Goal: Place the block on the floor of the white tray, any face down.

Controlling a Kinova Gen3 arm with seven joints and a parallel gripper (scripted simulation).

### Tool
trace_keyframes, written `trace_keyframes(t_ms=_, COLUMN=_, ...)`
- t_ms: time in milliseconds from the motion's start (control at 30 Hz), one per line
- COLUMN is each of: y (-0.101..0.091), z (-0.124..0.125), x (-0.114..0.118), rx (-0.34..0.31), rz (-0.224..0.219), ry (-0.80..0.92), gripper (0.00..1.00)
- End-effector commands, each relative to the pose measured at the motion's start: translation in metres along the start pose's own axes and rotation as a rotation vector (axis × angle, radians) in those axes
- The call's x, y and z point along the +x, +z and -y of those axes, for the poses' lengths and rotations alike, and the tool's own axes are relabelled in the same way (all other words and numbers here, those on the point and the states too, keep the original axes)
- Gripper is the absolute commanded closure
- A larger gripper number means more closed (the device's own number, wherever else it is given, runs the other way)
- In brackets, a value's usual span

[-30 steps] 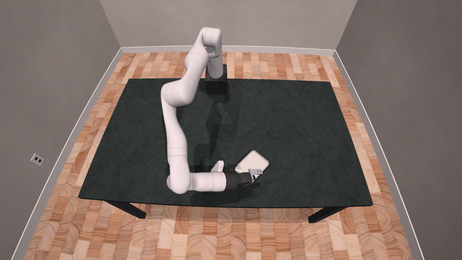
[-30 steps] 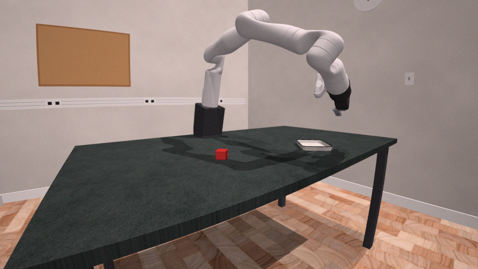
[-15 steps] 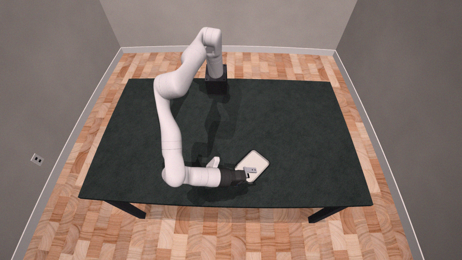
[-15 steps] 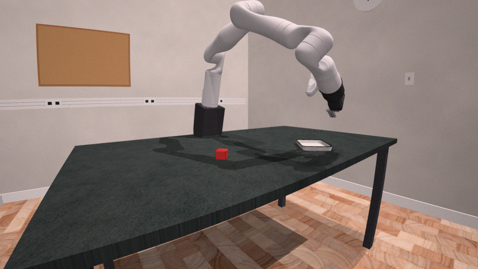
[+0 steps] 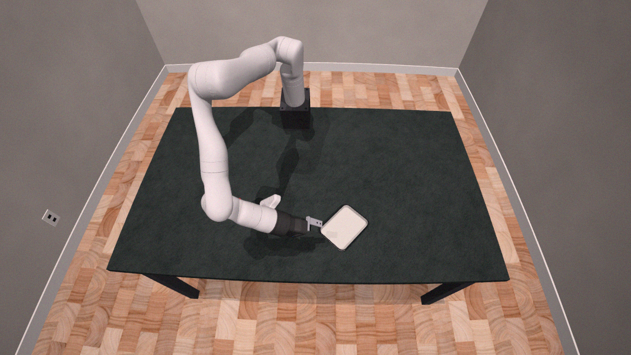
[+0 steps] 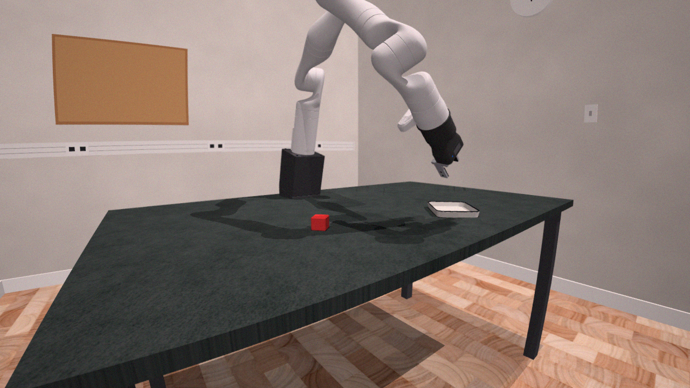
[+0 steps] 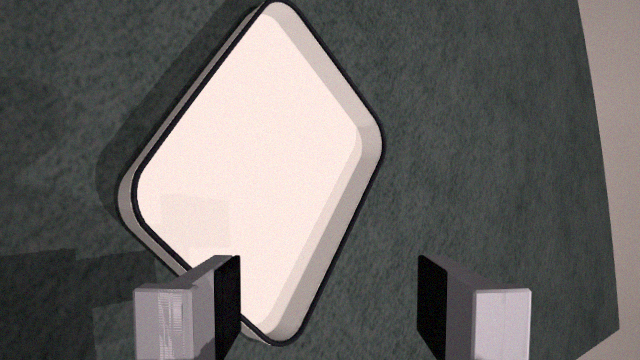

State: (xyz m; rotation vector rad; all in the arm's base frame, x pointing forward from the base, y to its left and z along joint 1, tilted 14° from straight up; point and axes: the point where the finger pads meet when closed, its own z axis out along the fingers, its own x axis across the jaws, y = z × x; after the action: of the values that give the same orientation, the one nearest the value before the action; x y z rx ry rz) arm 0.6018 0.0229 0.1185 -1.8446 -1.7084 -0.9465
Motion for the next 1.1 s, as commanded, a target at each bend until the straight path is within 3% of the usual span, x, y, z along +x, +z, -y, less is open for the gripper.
trace_keyframes(t_ms=0, y=-0.027, z=0.018, x=-0.041, rx=-0.094, rz=0.121, ry=0.112, gripper=0.0)
trace_keyframes(t_ms=267, y=-0.085, z=0.065, x=-0.135, rx=-0.256, rz=0.398, ry=0.386, gripper=0.0)
trace_keyframes(t_ms=300, y=-0.092, z=0.07, x=-0.147, rx=-0.261, rz=0.406, ry=0.393, gripper=0.0)
trace_keyframes(t_ms=367, y=-0.107, z=0.082, x=-0.17, rx=-0.3, rz=0.471, ry=0.457, gripper=0.0)
trace_keyframes(t_ms=433, y=-0.107, z=0.082, x=-0.17, rx=-0.3, rz=0.471, ry=0.457, gripper=0.0)
trace_keyframes(t_ms=667, y=-0.15, z=0.116, x=-0.24, rx=-0.405, rz=0.653, ry=0.635, gripper=0.0)
trace_keyframes(t_ms=867, y=-0.165, z=0.129, x=-0.266, rx=-0.445, rz=0.723, ry=0.703, gripper=0.0)
trace_keyframes(t_ms=1067, y=-0.169, z=0.131, x=-0.271, rx=-0.454, rz=0.738, ry=0.716, gripper=0.0)
